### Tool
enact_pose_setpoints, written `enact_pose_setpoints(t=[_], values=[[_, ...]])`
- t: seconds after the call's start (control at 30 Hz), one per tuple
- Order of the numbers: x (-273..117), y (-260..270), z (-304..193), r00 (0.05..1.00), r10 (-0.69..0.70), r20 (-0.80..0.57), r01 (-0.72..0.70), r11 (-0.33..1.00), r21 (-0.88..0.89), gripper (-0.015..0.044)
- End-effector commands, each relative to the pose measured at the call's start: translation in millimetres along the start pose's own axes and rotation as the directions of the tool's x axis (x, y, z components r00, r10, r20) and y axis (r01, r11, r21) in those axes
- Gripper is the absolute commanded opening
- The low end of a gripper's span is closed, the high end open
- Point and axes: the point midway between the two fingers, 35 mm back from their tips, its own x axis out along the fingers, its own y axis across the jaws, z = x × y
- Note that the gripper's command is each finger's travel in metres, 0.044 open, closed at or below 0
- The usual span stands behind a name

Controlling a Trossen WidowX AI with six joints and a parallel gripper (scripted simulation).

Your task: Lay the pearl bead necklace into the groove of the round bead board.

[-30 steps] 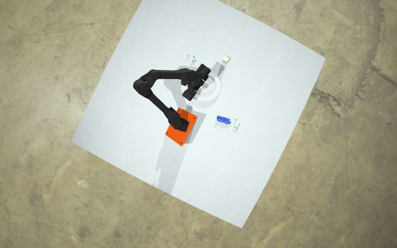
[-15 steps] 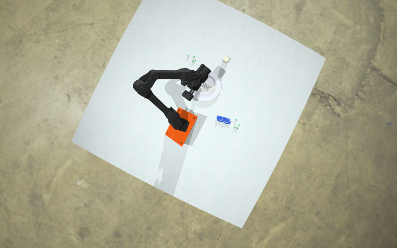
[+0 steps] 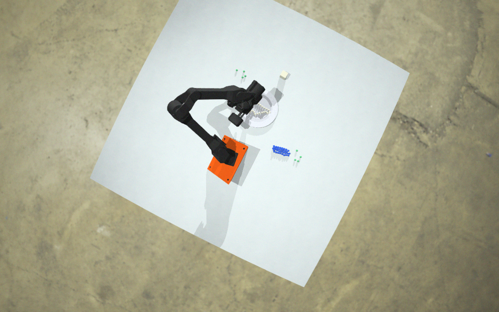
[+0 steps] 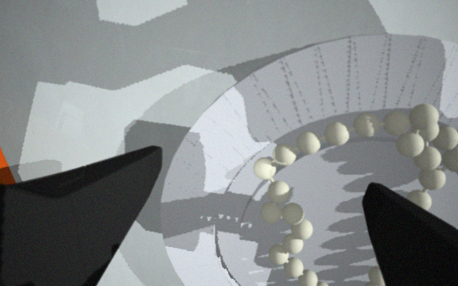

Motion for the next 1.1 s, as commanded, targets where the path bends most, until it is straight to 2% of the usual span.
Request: enact_pose_setpoints(t=[0.0,0.13,0.27,0.4,0.47,0.67,0.9,1.07], values=[[-3,-1,-2,1.000,-0.003,-0.005,0.004,0.978,0.210,0.0335],[-8,-3,-3,1.000,-0.006,-0.007,0.009,0.813,0.582,0.0230],[-13,-4,-5,1.000,-0.007,-0.008,0.011,0.515,0.857,0.0125],[-17,-6,-6,1.000,-0.007,-0.008,0.009,0.132,0.991,0.0120],[-19,-6,-7,1.000,-0.006,-0.008,0.008,-0.063,0.998,0.0120],[-24,-7,-8,1.000,-0.005,-0.007,0.005,-0.378,0.926,0.0120],[-28,-8,-9,1.000,-0.004,-0.006,0.002,-0.690,0.724,0.0120],[-31,-8,-10,1.000,-0.003,-0.005,0.000,-0.855,0.518,0.0120]])
